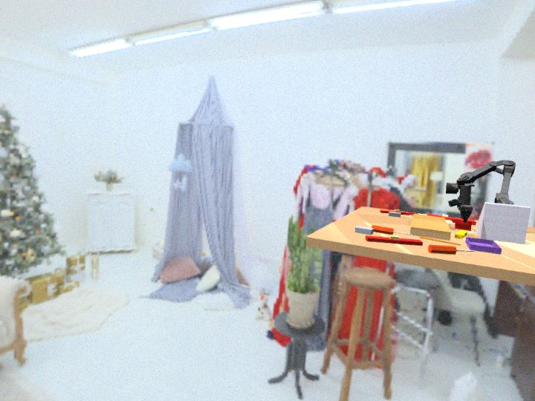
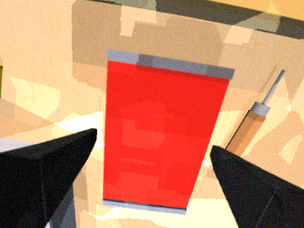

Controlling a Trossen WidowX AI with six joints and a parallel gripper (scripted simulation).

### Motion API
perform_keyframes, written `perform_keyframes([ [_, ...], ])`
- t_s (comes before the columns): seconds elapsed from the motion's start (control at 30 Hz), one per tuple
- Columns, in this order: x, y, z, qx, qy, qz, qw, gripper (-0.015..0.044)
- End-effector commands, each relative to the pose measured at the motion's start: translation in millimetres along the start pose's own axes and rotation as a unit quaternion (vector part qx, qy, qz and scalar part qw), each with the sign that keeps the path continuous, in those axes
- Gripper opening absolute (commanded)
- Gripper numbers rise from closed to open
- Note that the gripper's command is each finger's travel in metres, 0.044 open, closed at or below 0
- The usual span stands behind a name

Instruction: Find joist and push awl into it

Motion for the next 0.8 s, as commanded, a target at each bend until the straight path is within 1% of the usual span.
perform_keyframes([
  [0.0,0.4,0.0,5.9,0.003,0.001,-0.003,1.0,0.044],
  [0.03,0.4,0.0,6.1,0.003,0.001,-0.003,1.0,0.044],
  [0.13,0.4,0.0,6.1,0.003,0.001,-0.003,1.0,0.0361],
  [0.53,0.4,0.0,6.1,0.003,0.001,-0.003,1.0,0.0281],
  [0.77,0.4,0.2,-0.1,0.002,0.001,-0.003,1.0,0.0097],
])
Point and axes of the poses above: the point midway between the two fingers, 35 mm back from their tips, its own z axis out along the fingers, its own y axis across the jaws, x = y × z, the point moved 9 cm from there along -z, back along the fingers, and after that the axes turned 4 degrees about z, right-handed, at the moved point
